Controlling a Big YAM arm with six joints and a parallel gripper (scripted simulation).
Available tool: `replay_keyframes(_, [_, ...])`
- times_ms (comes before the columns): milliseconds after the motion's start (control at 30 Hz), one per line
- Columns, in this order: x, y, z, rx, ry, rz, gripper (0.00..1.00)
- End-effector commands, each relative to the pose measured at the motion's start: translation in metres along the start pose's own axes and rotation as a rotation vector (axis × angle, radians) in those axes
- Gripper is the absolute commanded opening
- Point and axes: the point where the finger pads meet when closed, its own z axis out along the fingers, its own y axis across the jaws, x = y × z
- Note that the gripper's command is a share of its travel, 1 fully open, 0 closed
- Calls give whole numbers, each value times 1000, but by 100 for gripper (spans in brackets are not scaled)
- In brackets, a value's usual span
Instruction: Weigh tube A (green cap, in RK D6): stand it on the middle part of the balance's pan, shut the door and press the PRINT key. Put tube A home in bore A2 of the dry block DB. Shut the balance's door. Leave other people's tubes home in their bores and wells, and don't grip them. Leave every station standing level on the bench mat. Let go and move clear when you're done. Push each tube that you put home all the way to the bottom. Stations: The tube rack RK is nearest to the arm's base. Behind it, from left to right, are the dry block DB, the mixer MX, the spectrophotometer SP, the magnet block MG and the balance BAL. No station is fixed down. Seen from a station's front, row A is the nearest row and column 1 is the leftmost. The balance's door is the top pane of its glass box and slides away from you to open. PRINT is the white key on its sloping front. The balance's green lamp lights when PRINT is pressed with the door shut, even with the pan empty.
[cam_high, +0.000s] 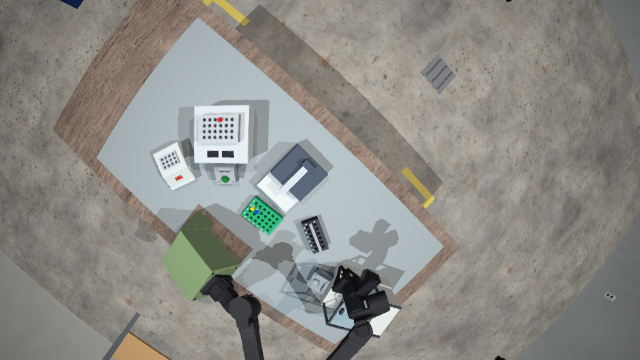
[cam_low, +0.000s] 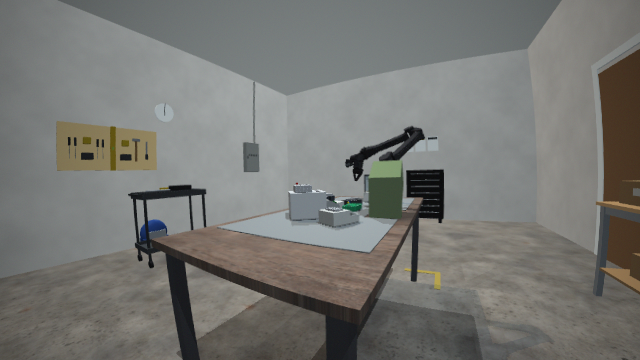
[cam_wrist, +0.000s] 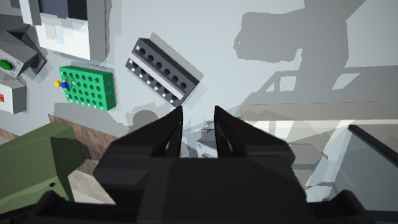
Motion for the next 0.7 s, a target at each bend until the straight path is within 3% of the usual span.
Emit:
replay_keyframes(0, [-15, -12, -14, 6, -17, 24, 30])
replay_keyframes(100, [-14, -31, -31, 44, 38, 42, 30])
replay_keyframes(300, [-5, -65, -64, 62, 43, 59, 30])
replay_keyframes(367, [-5, -74, -71, 77, 74, 54, 30])
replay_keyframes(467, [7, -94, -98, 106, 64, 86, 30])
replay_keyframes(600, [13, -98, -108, 116, 46, 109, 30])
replay_keyframes(667, [24, -85, -110, 124, 52, 91, 30])
